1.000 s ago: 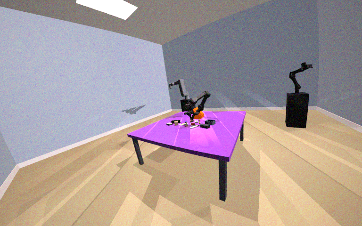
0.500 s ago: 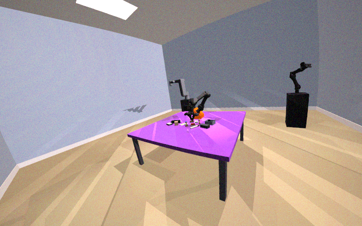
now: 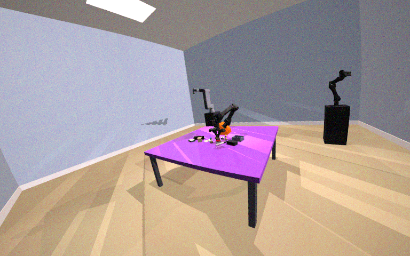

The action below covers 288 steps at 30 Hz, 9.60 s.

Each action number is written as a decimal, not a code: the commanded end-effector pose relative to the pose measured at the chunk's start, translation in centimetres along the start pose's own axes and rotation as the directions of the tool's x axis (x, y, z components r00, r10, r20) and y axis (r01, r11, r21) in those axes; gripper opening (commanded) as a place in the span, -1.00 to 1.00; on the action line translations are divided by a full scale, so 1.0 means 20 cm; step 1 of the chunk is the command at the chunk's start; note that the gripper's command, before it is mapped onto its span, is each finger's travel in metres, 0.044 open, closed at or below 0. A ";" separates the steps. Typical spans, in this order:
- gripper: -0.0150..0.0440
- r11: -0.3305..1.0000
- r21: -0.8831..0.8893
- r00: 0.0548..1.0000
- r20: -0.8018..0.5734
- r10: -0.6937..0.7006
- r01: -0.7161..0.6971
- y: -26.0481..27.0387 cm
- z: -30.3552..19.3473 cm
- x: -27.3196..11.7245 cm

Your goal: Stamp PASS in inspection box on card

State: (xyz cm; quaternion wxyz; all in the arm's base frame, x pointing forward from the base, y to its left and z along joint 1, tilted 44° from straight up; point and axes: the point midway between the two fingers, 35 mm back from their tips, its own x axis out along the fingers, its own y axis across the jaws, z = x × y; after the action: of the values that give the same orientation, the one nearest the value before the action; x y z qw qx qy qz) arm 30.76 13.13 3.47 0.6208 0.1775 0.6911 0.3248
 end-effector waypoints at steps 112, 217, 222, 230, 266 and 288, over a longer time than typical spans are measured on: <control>-0.49 1.000 -0.004 1.000 -0.003 0.011 -0.011 0.01 -0.01 0.11; -0.49 0.676 -0.736 1.000 0.021 -0.004 0.018 -0.80 -0.10 -0.16; -0.49 0.676 -0.737 1.000 0.021 -0.004 0.018 -0.80 -0.10 -0.15; -0.49 0.675 -0.738 1.000 0.021 -0.003 0.018 -0.80 -0.10 -0.12; -0.49 0.671 -0.742 1.000 0.021 0.000 0.015 -0.80 -0.09 0.00; -0.49 0.668 -0.744 1.000 0.020 0.004 0.013 -0.79 -0.09 0.07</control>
State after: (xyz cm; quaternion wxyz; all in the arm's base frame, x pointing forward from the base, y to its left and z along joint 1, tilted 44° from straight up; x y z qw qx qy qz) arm 31.37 1.89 -8.08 0.6468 -0.0943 0.4923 0.5748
